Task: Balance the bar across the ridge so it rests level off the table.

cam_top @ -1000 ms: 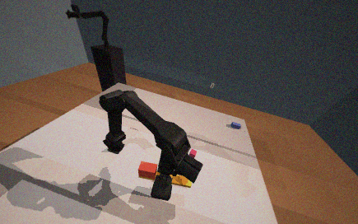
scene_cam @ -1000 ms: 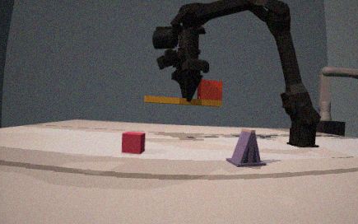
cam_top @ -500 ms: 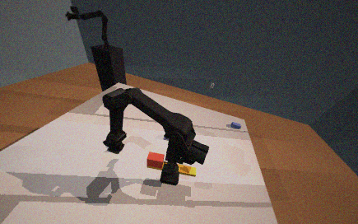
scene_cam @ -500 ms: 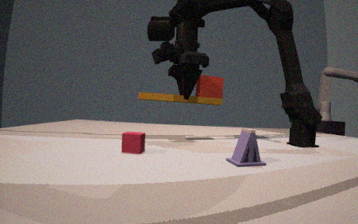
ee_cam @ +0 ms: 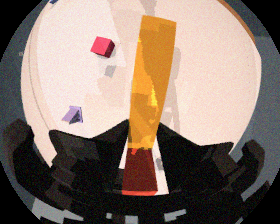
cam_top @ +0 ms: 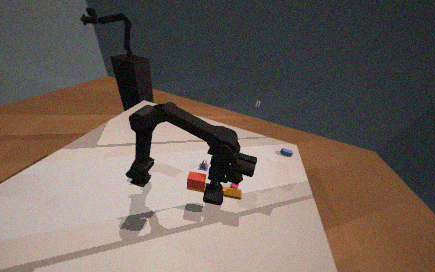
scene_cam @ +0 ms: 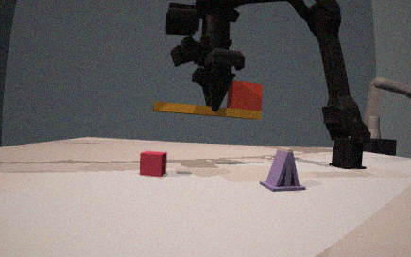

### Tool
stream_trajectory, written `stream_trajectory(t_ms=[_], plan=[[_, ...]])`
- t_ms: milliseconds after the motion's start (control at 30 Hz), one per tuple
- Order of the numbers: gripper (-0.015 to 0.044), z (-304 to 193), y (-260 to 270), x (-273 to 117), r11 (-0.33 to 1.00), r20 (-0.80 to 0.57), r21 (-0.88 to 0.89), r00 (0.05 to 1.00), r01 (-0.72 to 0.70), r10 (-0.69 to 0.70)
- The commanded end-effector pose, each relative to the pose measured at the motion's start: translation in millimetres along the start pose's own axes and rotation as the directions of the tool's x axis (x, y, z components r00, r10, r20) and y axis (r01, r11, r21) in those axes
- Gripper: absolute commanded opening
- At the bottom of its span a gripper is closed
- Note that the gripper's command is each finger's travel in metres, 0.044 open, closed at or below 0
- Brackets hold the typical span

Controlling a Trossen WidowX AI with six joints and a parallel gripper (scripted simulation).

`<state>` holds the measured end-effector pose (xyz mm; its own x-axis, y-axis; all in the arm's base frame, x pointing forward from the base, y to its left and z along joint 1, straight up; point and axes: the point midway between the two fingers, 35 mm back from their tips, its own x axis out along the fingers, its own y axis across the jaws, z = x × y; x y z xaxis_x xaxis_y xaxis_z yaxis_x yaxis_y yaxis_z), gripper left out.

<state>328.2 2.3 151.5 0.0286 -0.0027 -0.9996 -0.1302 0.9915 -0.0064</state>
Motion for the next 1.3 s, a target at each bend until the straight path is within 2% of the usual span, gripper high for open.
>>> stream_trajectory(t_ms=[0, 1267], plan=[[0.0000, 1.2, 17.9, -2.4, 1.000, 0.004, 0.007, 1.000, -0.004, 0.004], [0.0000, -22.5, 165.9, -5.8, 1.000, 0.002, 0.022, 1.000, -0.019, 0.019]])
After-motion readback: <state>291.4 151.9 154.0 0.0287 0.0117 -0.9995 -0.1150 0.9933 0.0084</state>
